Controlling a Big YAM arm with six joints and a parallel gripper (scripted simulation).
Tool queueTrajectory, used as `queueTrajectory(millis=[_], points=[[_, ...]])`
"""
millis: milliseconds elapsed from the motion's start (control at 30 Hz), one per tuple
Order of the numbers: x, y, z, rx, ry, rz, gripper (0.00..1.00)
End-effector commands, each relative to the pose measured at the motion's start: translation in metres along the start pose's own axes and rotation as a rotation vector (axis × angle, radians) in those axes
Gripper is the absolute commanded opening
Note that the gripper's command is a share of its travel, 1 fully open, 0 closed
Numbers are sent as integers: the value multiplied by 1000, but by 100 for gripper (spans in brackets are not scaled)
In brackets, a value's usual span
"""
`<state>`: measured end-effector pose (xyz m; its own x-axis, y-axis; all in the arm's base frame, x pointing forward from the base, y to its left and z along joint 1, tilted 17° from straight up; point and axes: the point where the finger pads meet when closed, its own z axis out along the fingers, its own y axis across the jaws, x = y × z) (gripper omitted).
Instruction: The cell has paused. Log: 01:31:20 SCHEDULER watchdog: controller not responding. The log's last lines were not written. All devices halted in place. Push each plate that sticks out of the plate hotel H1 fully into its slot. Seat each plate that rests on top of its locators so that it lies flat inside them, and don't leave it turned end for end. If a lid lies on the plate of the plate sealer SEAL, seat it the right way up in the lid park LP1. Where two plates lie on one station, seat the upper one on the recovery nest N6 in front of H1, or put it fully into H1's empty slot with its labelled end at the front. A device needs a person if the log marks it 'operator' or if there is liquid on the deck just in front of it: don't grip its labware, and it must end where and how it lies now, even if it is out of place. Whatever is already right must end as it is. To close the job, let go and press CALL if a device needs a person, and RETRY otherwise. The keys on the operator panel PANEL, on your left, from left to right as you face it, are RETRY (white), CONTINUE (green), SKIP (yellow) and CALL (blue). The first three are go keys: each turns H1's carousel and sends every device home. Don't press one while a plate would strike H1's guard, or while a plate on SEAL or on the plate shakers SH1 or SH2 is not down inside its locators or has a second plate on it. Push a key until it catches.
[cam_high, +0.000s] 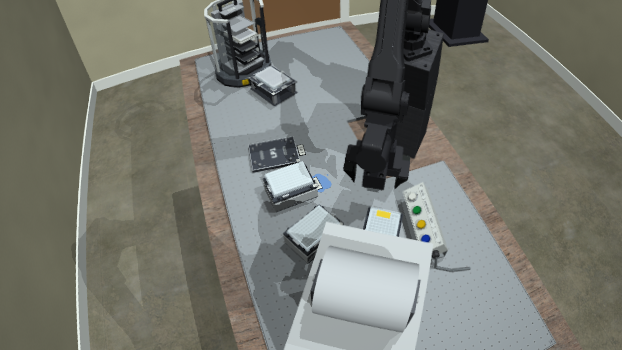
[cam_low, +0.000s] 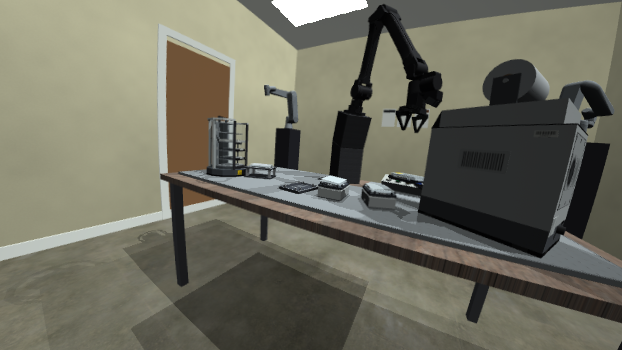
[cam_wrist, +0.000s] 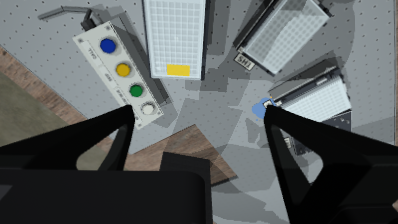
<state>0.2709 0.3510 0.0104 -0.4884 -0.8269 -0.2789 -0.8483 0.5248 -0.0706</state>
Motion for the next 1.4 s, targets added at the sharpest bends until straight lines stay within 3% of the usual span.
queueTrajectory(millis=[0, 300, 500, 1367], points=[[0, 11, -1, 2, -11, 22, 100], [4, 42, 6, 1, 14, 20, 100], [5, 32, 7, 7, 15, 72, 100], [5, 34, 7, 5, 16, 67, 100]])
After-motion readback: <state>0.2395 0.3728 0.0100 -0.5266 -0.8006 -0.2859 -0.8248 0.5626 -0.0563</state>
